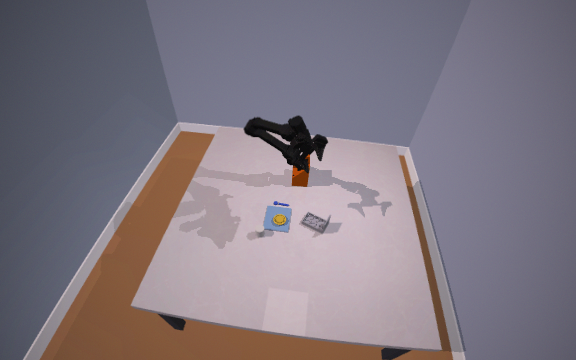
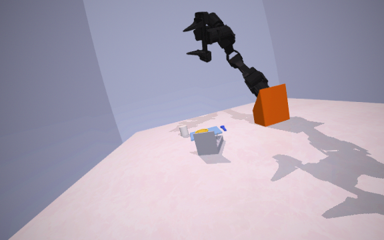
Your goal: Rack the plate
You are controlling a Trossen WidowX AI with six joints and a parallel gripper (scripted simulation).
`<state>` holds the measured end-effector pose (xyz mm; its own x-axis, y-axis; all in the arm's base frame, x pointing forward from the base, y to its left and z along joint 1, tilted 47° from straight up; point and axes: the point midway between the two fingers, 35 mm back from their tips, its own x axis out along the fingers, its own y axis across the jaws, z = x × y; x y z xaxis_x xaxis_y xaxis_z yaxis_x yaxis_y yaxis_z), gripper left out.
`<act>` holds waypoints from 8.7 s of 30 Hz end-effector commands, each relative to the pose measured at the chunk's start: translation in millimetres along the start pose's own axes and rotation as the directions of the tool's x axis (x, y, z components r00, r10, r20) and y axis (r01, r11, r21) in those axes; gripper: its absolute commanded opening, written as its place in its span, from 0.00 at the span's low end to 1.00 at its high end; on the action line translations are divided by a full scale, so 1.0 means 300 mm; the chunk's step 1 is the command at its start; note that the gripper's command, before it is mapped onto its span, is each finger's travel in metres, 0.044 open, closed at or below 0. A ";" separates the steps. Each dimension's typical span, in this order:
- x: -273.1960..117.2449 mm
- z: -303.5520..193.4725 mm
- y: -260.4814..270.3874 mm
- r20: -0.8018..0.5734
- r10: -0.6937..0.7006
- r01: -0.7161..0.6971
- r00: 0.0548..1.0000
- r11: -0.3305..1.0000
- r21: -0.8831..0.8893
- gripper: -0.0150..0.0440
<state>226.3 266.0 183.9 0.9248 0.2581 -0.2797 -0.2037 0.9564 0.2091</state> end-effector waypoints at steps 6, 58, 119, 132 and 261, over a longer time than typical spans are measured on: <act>0.132 -0.015 -0.153 -0.083 -0.200 0.187 0.976 0.972 -0.140 0.93; 0.159 -0.133 -1.097 -0.500 -0.853 0.325 0.151 0.520 -0.790 0.93; 0.187 -0.218 -1.236 -0.500 -0.852 0.324 0.152 0.521 -0.789 0.58; 0.200 -0.106 -1.029 -0.515 -0.842 0.320 0.163 0.538 -0.780 0.25; 0.059 -0.414 -0.761 -0.812 -0.583 -0.821 0.041 -0.482 0.306 0.25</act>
<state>250.6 73.8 25.1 -0.0707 -0.5036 -0.8610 -0.5207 -0.7176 0.4625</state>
